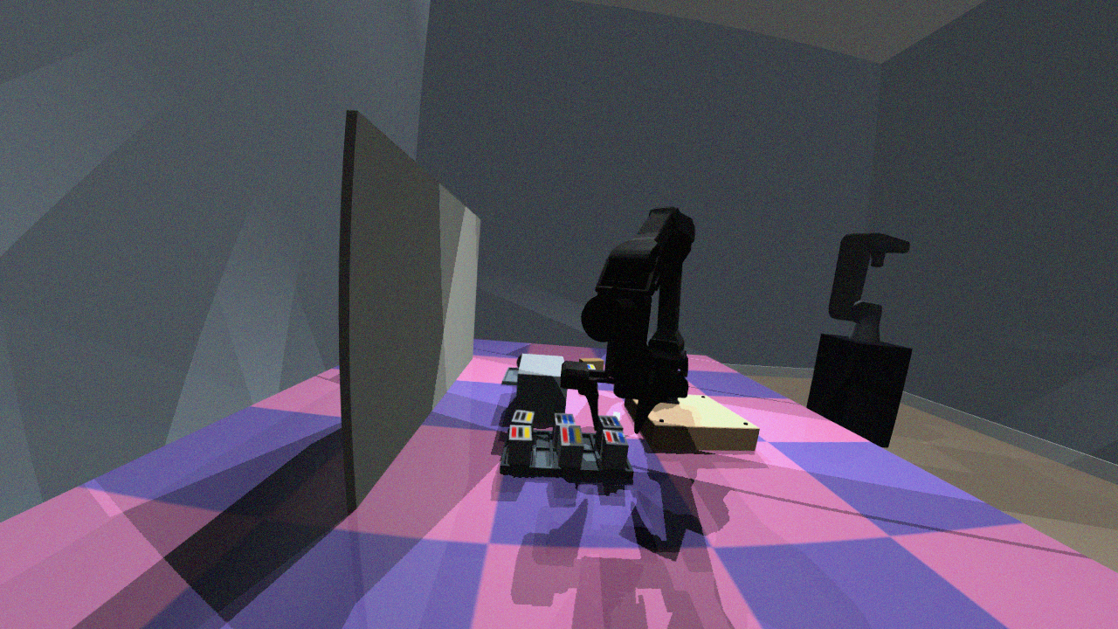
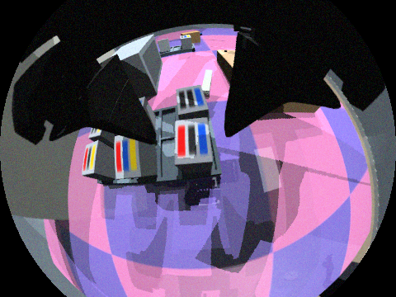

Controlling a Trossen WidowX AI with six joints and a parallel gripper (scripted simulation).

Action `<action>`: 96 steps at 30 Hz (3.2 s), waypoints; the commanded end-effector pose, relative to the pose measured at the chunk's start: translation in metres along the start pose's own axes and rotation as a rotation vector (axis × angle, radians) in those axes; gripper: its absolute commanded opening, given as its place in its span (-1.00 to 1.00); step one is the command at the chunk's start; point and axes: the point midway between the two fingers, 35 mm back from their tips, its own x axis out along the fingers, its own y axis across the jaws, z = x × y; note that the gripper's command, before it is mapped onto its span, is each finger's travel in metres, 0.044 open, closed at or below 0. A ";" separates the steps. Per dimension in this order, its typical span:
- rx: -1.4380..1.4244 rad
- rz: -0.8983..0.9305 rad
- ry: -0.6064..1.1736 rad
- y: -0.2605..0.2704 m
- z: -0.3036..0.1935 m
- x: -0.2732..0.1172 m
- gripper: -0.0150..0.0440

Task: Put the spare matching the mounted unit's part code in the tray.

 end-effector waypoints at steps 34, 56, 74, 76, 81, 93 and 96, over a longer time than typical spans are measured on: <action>0.000 0.003 0.004 0.002 -0.003 0.046 0.26; 0.000 0.003 0.004 0.002 -0.003 0.046 -0.49; -0.004 0.004 0.004 0.002 -0.003 -0.033 -0.49; -0.004 0.004 0.004 0.002 -0.003 -0.033 -0.49; -0.008 0.005 0.006 0.000 -0.001 -0.039 -0.49; -0.005 0.004 0.004 -0.002 0.001 -0.091 -0.49; -0.004 0.004 0.003 -0.002 0.001 -0.103 -0.49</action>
